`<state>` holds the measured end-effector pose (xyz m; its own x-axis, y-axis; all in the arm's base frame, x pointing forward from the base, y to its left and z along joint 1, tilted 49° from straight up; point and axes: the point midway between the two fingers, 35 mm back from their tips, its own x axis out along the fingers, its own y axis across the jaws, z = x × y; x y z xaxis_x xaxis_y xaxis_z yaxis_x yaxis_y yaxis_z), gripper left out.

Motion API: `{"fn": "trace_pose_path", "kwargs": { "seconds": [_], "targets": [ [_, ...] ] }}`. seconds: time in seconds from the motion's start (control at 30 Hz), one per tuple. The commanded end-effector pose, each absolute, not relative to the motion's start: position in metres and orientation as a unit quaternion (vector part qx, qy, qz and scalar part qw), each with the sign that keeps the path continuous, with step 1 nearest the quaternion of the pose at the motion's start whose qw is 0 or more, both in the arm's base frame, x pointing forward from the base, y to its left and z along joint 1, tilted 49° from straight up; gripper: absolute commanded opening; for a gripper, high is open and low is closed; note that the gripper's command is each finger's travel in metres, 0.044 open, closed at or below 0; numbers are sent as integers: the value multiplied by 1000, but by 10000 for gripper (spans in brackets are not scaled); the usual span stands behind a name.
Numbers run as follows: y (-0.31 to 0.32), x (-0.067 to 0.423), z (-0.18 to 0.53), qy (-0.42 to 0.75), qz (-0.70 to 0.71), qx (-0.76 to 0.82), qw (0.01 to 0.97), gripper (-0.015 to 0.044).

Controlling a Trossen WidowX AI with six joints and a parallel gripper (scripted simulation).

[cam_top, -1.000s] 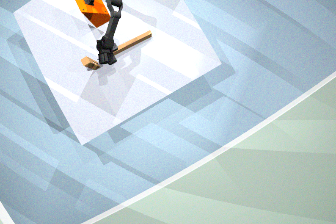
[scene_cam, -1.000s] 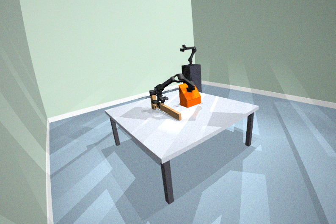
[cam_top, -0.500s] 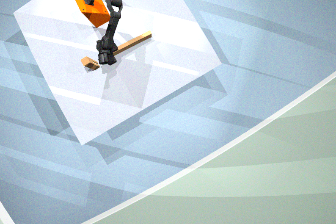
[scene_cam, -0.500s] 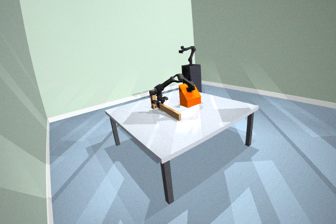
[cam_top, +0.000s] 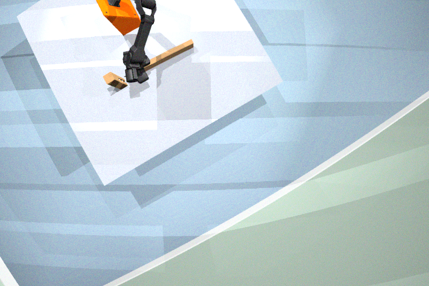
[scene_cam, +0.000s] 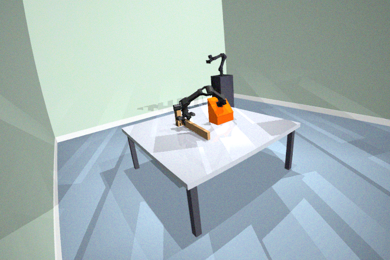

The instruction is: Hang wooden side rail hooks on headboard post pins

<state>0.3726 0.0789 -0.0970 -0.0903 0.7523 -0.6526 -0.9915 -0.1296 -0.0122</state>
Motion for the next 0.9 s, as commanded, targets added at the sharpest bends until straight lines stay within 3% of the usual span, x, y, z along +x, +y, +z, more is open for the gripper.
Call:
{"fn": "trace_pose_path", "kwargs": {
  "seconds": [0.0,0.87],
  "targets": [
    [72,376,-97,226,696,-267,627,0],
    [70,374,-100,226,696,-267,627,0]
  ]
}}
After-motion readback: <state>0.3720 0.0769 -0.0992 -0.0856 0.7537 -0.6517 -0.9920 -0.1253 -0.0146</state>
